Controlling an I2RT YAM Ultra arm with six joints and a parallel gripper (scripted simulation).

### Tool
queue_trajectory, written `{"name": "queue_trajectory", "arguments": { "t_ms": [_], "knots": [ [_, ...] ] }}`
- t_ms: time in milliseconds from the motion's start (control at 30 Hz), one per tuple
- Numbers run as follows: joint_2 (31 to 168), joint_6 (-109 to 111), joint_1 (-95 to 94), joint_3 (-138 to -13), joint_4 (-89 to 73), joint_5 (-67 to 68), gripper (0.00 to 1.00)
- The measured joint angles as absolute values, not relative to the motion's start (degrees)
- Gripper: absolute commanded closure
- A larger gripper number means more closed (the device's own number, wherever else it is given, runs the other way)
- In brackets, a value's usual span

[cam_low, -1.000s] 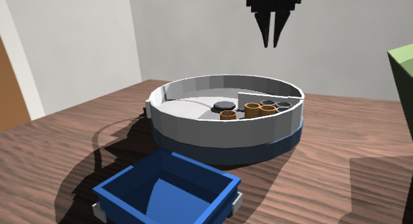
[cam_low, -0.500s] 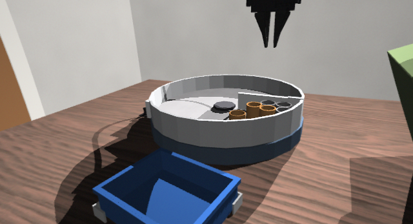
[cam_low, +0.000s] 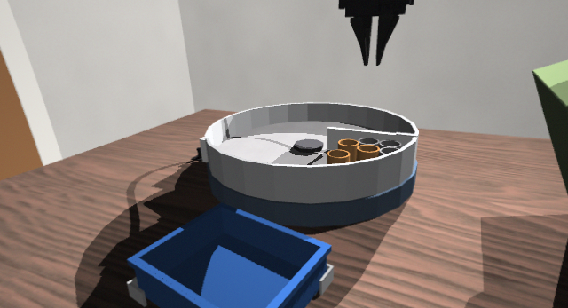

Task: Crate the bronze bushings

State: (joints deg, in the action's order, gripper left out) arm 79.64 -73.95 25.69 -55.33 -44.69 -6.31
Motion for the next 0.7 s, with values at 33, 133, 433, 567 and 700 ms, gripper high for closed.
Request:
{"name": "queue_trajectory", "arguments": {
  "t_ms": [33,133,433,567,700],
  "knots": [
    [79.64,-73.95,25.69,-55.33,-44.69,-6.31,0.82],
    [79.64,-73.95,25.69,-55.33,-44.69,-6.31,0.82],
    [79.64,-73.95,25.69,-55.33,-44.69,-6.31,0.82],
    [79.64,-73.95,25.69,-55.33,-44.69,-6.31,0.82],
    [79.64,-73.95,25.69,-55.33,-44.69,-6.31,0.82]
  ]
}}
